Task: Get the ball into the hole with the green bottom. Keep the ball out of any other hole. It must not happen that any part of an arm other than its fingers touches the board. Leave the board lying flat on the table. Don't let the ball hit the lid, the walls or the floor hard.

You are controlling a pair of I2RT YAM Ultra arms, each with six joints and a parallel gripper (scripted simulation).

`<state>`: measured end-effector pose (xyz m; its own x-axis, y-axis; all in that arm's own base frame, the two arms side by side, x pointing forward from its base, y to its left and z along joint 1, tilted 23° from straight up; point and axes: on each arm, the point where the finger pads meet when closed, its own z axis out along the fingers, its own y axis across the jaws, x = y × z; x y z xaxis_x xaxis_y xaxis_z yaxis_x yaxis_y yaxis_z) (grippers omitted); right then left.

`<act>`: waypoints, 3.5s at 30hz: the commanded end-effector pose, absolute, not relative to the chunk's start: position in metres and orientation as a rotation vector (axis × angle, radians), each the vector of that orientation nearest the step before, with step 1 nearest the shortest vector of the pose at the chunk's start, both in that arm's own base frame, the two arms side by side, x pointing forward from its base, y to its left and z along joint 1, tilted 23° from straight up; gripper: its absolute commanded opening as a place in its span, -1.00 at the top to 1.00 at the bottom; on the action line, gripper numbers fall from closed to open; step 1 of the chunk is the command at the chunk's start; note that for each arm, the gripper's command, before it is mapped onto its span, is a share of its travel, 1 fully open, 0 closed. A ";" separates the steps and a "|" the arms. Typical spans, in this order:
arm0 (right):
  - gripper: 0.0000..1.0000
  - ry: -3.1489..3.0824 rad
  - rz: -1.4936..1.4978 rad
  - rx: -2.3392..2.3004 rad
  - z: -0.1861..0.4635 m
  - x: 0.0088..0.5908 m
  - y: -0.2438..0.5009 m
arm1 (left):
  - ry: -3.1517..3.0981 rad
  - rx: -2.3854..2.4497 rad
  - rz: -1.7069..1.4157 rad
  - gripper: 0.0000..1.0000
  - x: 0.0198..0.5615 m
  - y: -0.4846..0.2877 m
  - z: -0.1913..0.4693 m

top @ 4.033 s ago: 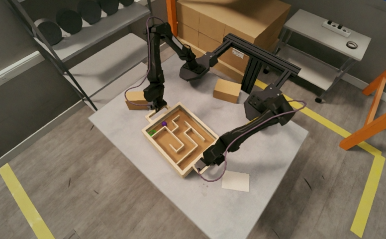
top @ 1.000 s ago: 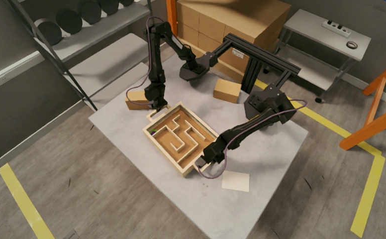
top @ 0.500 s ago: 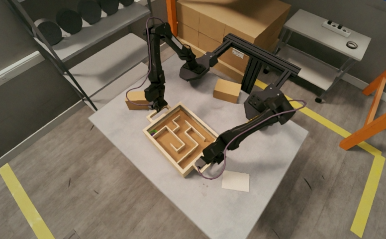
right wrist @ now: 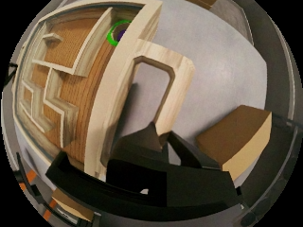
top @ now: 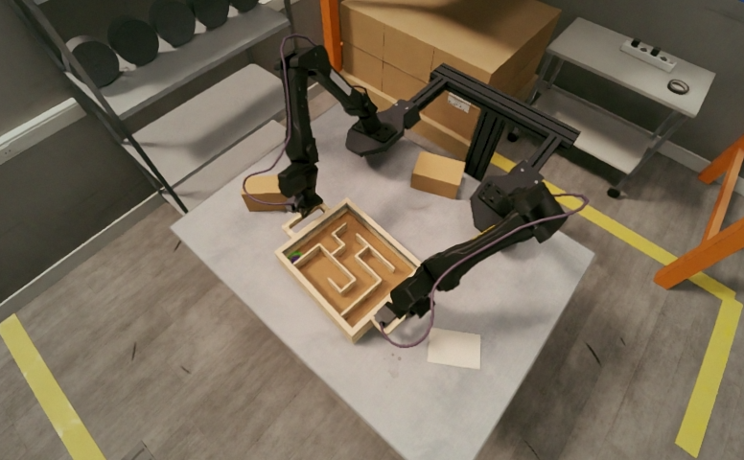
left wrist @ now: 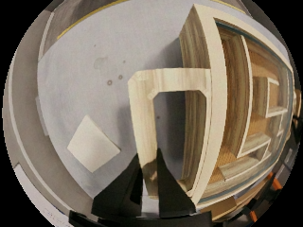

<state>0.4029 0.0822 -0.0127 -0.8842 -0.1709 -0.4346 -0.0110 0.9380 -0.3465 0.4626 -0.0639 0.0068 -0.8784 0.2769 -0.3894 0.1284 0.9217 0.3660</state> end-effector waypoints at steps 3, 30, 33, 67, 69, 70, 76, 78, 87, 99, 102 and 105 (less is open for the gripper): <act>1.00 2.478 -0.403 -0.120 0.025 0.440 0.105 | 2.488 0.288 0.411 1.00 0.494 -0.085 0.053; 1.00 2.474 -0.399 -0.118 0.028 0.442 0.106 | 2.533 0.306 0.427 0.24 0.490 -0.083 0.033; 1.00 2.474 -0.399 -0.118 0.028 0.442 0.106 | 2.525 0.304 0.424 0.24 0.493 -0.085 0.037; 0.24 2.475 -0.399 -0.118 0.028 0.442 0.106 | 2.549 0.294 0.436 0.24 0.463 -0.086 0.058; 0.24 2.475 -0.399 -0.118 0.028 0.442 0.106 | 2.544 0.292 0.433 0.24 0.461 -0.088 0.066; 0.24 2.475 -0.399 -0.118 0.028 0.442 0.106 | 2.555 0.298 0.438 0.24 0.456 -0.088 0.064; 0.24 2.475 -0.399 -0.118 0.028 0.442 0.106 | 2.526 0.285 0.423 0.24 0.453 -0.096 0.092; 0.24 2.475 -0.399 -0.118 0.028 0.442 0.106 | 2.532 0.287 0.426 0.24 0.453 -0.096 0.089; 0.24 2.475 -0.399 -0.118 0.028 0.442 0.106 | 2.560 0.304 0.431 0.24 0.450 -0.097 0.076; 0.24 2.507 -0.412 -0.105 0.039 0.418 0.107 | 2.569 0.308 0.437 0.24 0.449 -0.096 0.071; 0.24 2.507 -0.411 -0.106 0.047 0.412 0.110 | 2.569 0.308 0.437 0.24 0.449 -0.096 0.071; 0.24 2.501 -0.405 -0.104 0.058 0.408 0.114 | 2.569 0.308 0.437 0.24 0.449 -0.096 0.071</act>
